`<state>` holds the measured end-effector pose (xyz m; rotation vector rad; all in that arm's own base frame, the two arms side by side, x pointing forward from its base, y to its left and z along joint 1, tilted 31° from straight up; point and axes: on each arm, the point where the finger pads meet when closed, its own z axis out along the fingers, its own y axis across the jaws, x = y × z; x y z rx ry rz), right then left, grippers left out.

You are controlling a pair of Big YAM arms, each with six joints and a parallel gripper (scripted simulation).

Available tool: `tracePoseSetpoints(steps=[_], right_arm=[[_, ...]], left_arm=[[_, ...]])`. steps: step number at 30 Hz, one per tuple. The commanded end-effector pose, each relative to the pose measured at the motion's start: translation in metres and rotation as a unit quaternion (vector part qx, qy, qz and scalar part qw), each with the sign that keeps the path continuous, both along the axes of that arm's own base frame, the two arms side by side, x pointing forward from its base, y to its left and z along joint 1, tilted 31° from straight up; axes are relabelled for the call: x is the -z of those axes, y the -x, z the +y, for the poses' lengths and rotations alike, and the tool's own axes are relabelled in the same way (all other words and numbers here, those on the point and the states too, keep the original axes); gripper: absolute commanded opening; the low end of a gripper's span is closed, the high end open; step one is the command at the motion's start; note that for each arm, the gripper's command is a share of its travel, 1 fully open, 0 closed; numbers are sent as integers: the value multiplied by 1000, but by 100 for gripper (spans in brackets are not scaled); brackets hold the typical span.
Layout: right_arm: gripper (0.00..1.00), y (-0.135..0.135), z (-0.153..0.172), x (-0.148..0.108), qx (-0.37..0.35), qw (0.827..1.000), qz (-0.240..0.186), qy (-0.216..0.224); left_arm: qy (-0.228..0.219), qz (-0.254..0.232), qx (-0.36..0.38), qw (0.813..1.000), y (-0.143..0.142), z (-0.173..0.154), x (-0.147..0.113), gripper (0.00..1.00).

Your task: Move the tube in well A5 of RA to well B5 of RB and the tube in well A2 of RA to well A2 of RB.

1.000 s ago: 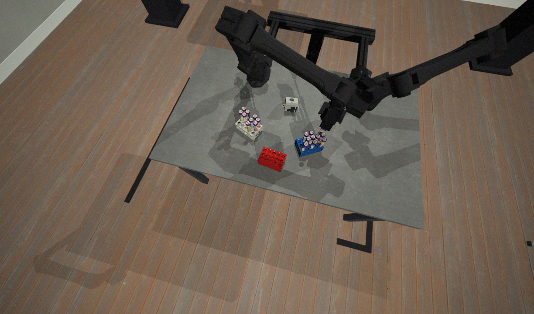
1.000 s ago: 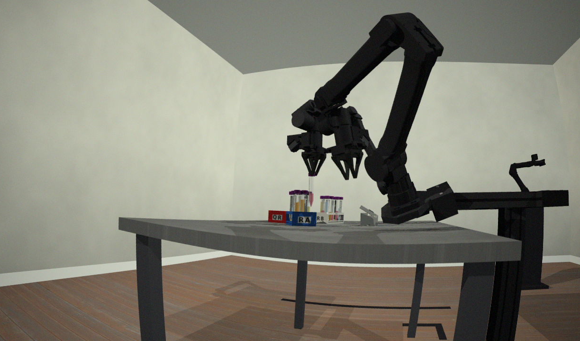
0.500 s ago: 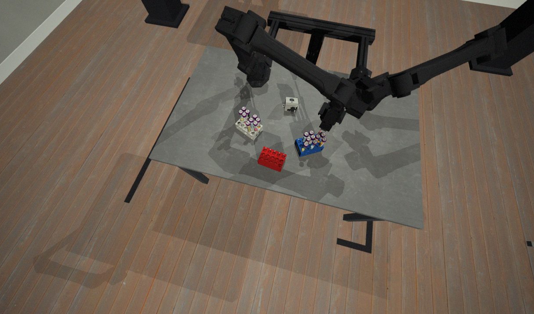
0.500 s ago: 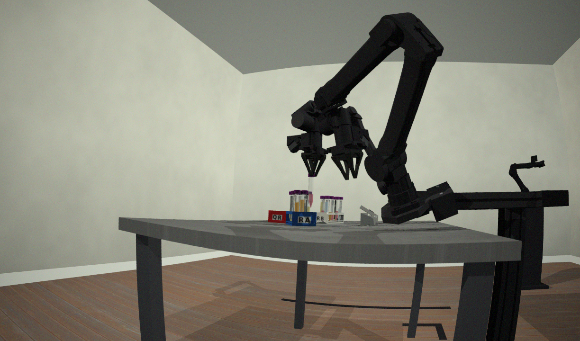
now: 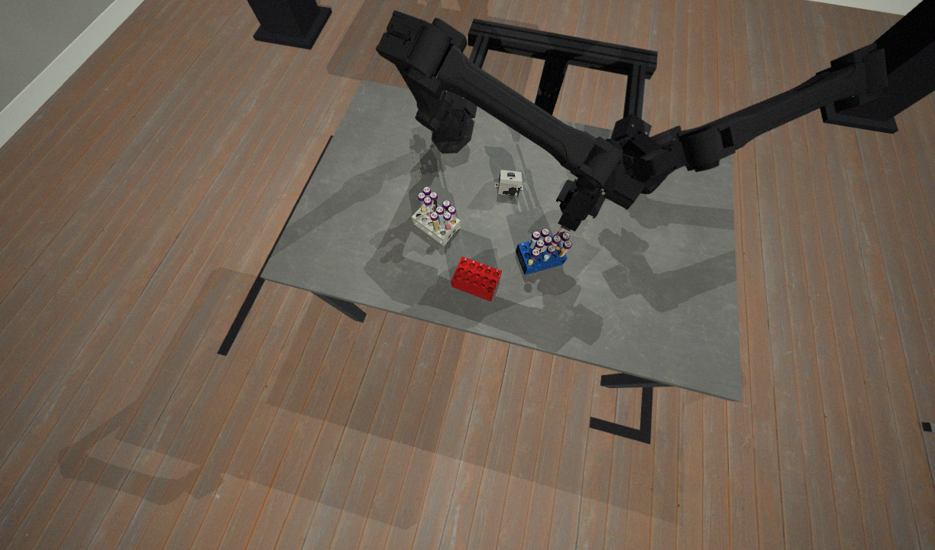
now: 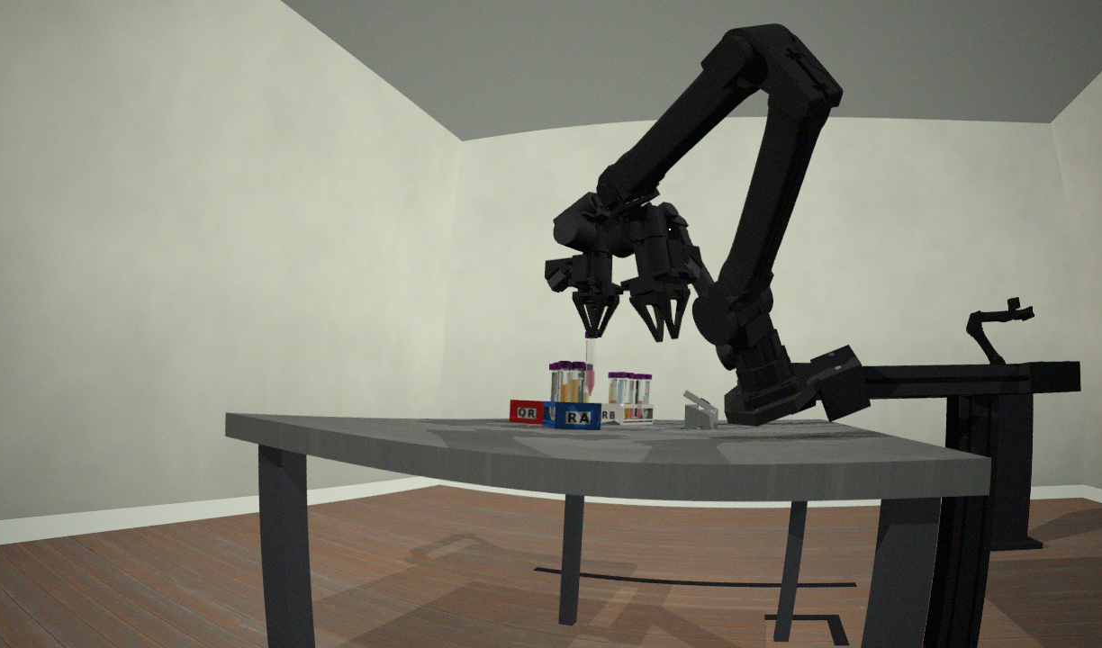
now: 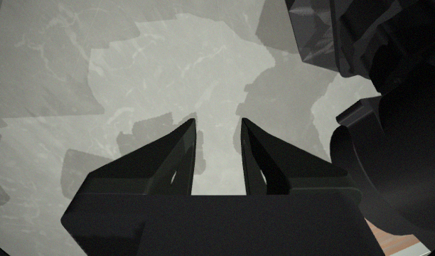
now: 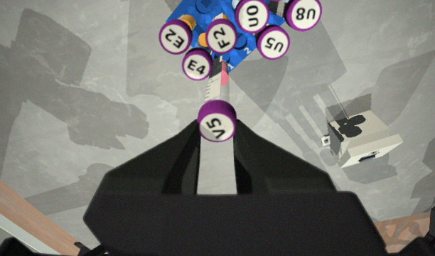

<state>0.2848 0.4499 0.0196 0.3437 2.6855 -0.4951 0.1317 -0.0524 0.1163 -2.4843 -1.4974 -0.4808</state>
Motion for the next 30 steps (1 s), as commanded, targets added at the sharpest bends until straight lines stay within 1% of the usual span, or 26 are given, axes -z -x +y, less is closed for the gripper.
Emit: tracePoseSetpoints(steps=[1, 30], right_arm=[[0, -7, -9, 13, 3, 1000, 5, 11], [0, -8, -12, 20, 3, 1000, 5, 11]], left_arm=[[10, -9, 0, 1000, -6, -6, -9, 30], [10, -9, 0, 1000, -6, -6, -9, 30]])
